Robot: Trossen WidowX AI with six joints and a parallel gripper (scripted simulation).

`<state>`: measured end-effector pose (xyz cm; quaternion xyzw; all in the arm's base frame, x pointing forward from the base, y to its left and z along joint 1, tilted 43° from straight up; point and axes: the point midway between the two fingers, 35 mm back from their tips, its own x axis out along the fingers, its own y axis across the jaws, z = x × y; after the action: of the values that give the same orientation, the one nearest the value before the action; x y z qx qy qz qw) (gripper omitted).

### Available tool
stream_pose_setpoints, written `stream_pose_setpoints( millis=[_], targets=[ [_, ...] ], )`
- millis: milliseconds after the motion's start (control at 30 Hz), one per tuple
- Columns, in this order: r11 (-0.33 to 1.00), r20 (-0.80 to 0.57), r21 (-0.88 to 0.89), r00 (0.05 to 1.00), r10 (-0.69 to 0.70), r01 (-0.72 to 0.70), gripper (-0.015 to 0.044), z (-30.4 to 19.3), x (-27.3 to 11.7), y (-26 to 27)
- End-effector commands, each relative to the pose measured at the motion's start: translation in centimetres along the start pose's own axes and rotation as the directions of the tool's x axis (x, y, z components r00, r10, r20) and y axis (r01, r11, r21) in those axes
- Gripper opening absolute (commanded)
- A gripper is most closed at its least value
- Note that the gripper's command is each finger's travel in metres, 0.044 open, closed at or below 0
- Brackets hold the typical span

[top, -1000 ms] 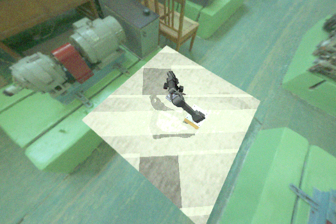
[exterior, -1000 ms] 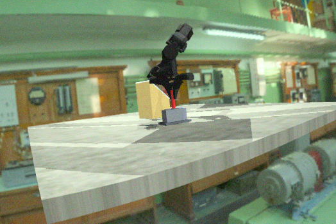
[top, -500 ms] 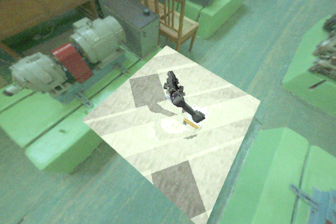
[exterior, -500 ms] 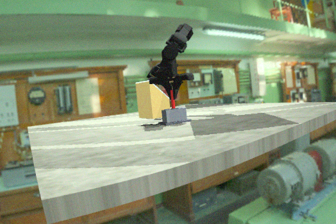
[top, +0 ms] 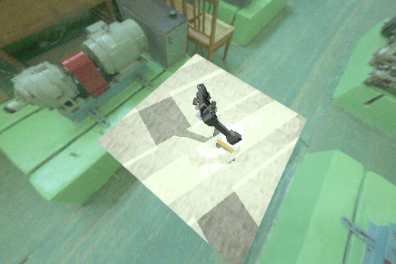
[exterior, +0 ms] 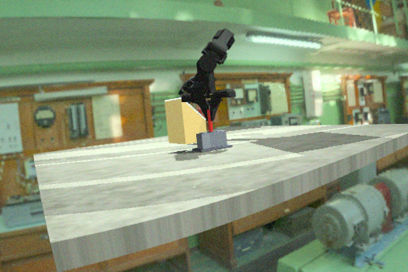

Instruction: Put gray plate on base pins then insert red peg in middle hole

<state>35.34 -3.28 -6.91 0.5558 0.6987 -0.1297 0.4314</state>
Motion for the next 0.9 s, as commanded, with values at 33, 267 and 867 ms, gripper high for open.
stream_pose_setpoints(
  millis=[33, 267, 867],
  targets=[
    [1.000, 0.000, 0.000, 1.000, 0.000, 0.000, 0.0026, 0.00, 0.00, 0.00],
    [1.000, 0.000, 0.000, 1.000, 0.000, 0.000, 0.0150, 0.00, 0.00, 0.00],
    [1.000, -0.003, 0.009, 1.000, 0.004, -0.004, 0.0150, -0.03, -0.63, -0.14]
  ],
)
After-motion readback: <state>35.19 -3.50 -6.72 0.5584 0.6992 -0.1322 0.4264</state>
